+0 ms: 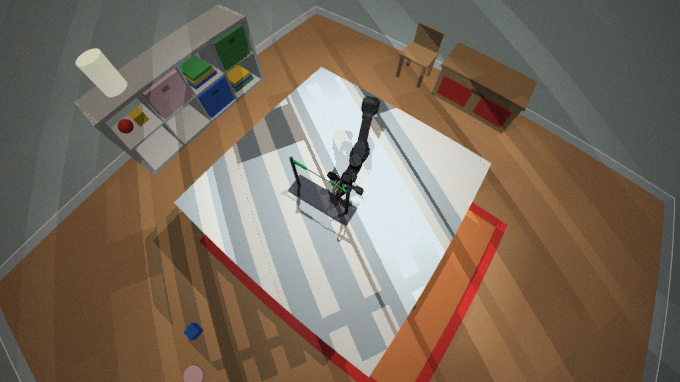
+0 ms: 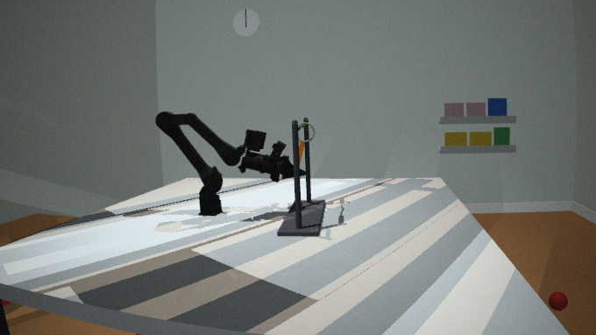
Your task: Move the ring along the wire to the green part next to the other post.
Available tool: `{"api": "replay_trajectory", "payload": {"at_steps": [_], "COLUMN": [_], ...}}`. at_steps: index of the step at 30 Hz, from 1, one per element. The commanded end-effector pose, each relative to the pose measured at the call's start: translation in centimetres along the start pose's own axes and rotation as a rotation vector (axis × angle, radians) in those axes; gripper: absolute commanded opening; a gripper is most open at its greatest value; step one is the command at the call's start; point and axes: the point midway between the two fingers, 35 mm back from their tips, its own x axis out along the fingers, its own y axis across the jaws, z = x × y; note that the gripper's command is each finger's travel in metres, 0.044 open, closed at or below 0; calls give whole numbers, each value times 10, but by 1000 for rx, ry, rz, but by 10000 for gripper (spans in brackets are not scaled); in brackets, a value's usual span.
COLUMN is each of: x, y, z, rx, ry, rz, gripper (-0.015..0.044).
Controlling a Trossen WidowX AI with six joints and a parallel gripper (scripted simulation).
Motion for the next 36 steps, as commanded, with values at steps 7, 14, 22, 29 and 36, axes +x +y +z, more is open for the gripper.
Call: {"api": "replay_trajectory", "payload": {"at_steps": [7,14,22,29,36], "x": [-4,-16,-29,-40,-50], "y": [0,1,1,0,-1], "z": [1,2,3,2,0], "rx": [1,2,4,5,6], "ry": [0,1,2,3,3], "rz": [0,-2,-4,-5,-6], "gripper": [160,160,160,160,160]}}
